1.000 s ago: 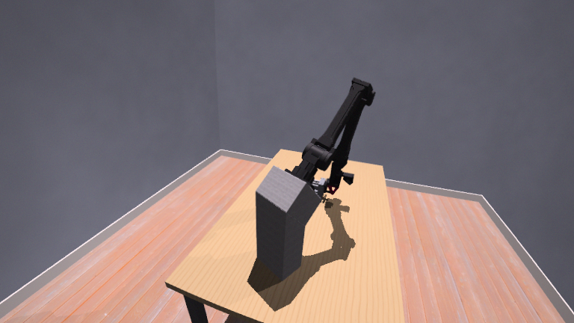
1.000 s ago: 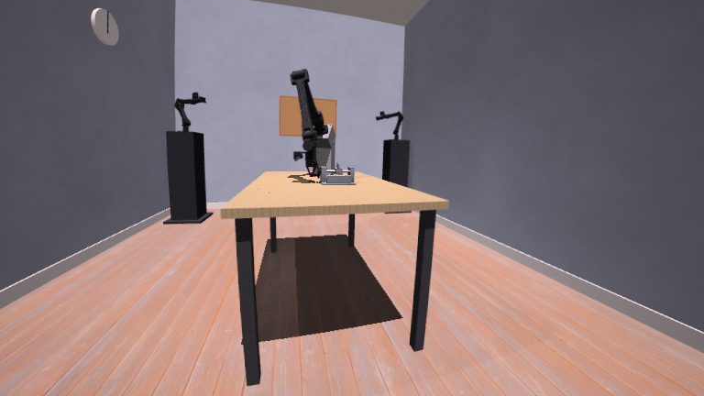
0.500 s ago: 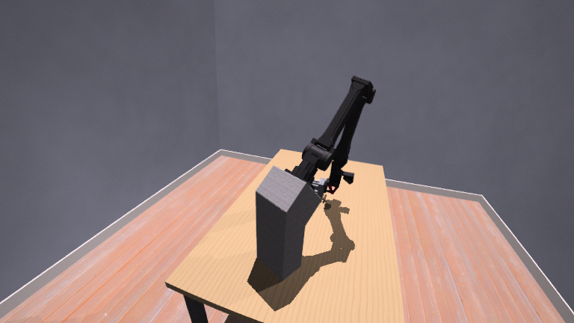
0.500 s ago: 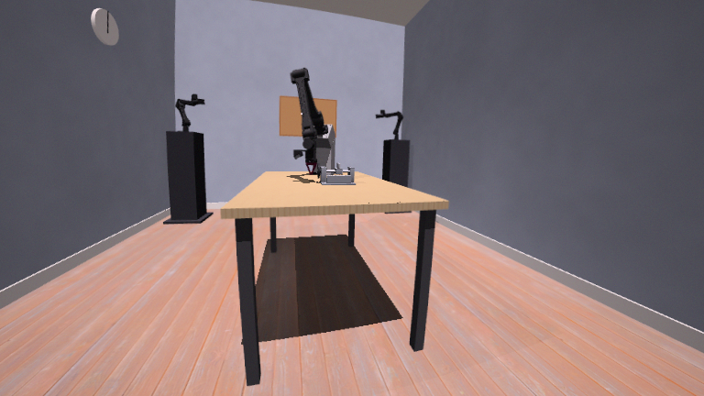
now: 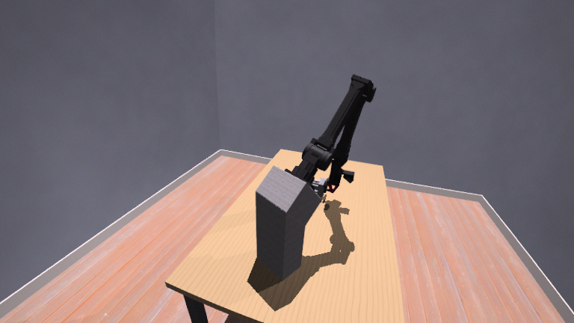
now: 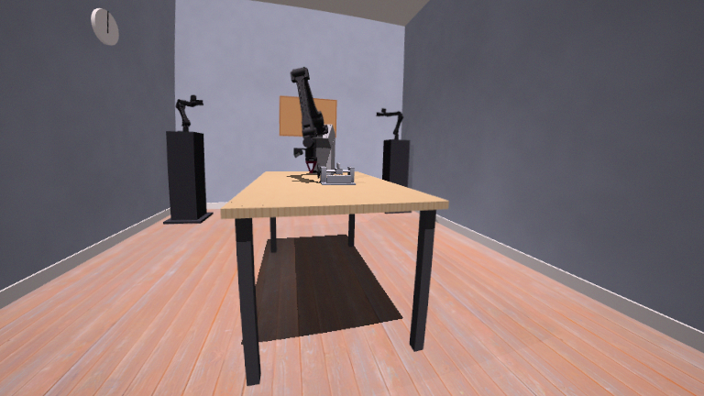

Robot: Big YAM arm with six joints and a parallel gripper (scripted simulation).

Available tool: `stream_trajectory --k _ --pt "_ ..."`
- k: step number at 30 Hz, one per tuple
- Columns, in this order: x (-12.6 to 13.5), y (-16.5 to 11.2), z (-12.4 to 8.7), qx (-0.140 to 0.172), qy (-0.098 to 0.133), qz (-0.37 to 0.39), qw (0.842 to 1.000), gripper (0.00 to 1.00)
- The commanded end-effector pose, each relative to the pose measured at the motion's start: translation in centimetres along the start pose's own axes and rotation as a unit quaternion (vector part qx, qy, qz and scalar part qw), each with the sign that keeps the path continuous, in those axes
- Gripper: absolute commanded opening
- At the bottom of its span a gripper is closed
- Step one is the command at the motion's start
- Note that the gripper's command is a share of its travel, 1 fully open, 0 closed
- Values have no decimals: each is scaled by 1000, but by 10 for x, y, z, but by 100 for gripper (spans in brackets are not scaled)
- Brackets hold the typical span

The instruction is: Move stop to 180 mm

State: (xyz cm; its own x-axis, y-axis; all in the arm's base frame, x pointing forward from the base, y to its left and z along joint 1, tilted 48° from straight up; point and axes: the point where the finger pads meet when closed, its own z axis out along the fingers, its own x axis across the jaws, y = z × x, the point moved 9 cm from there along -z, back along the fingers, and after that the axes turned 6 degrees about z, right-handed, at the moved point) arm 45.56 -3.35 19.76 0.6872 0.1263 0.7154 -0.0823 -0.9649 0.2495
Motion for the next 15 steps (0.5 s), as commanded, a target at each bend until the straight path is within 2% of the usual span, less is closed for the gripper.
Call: stream_trajectory --k 1,10,15 --pt "0 -1 -20 -1 -1 3 1000 6" --pt "0 2 -23 -3 -2 4 1000 6" --pt "4 -3 -32 0 -1 2 1000 6"
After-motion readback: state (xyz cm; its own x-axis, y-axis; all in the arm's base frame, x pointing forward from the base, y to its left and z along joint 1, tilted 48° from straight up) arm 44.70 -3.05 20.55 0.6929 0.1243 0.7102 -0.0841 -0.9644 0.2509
